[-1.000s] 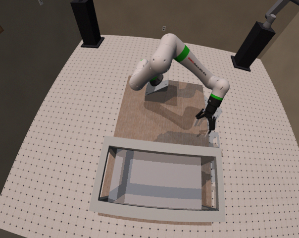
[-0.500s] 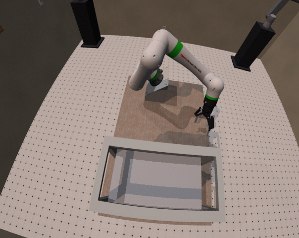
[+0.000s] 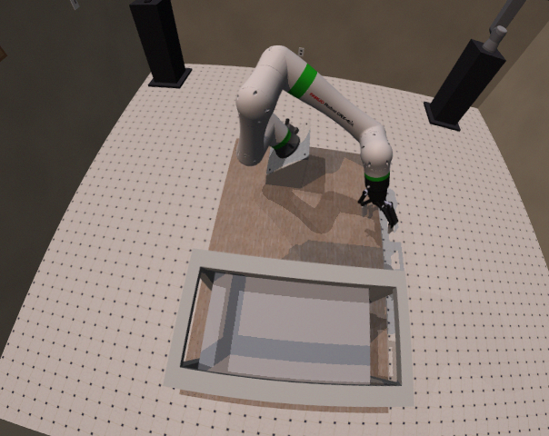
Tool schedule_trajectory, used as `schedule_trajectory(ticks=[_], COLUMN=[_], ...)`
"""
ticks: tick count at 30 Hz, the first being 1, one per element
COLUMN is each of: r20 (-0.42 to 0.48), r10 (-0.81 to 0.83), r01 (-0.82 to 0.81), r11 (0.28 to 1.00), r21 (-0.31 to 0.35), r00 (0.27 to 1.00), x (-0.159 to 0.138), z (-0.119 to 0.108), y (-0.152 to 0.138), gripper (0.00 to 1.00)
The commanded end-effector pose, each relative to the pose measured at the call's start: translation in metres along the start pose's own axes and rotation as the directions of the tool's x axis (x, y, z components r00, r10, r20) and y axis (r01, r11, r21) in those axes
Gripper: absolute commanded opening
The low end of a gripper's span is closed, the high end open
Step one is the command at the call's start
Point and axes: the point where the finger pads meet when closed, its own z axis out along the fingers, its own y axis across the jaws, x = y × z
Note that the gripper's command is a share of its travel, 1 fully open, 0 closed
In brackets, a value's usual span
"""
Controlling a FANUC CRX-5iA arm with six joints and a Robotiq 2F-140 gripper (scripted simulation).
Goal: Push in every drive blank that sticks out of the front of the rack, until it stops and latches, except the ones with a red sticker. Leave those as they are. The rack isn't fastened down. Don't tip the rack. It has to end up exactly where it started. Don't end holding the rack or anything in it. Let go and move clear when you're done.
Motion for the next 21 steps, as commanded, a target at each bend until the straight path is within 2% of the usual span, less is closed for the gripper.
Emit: schedule_trajectory(ticks=[1,6,11,13,15,21], r20=[0.096,0.222,0.318,0.346,0.346,0.388], r10=[-0.032,-0.082,-0.136,-0.159,-0.159,-0.220], r01=[0.029,0.054,0.055,0.048,0.048,0.007], r11=[0.999,0.990,0.966,0.950,0.950,0.877], r21=[0.030,0.127,0.253,0.309,0.309,0.481], r00=[0.995,0.972,0.938,0.925,0.925,0.895], x=[-0.014,-0.035,-0.049,-0.052,-0.052,-0.050], z=[-0.008,-0.031,-0.061,-0.075,-0.075,-0.121], y=[-0.002,-0.012,-0.028,-0.035,-0.035,-0.060], gripper=[1.00,1.00,1.00,1.00,1.00,1.00])
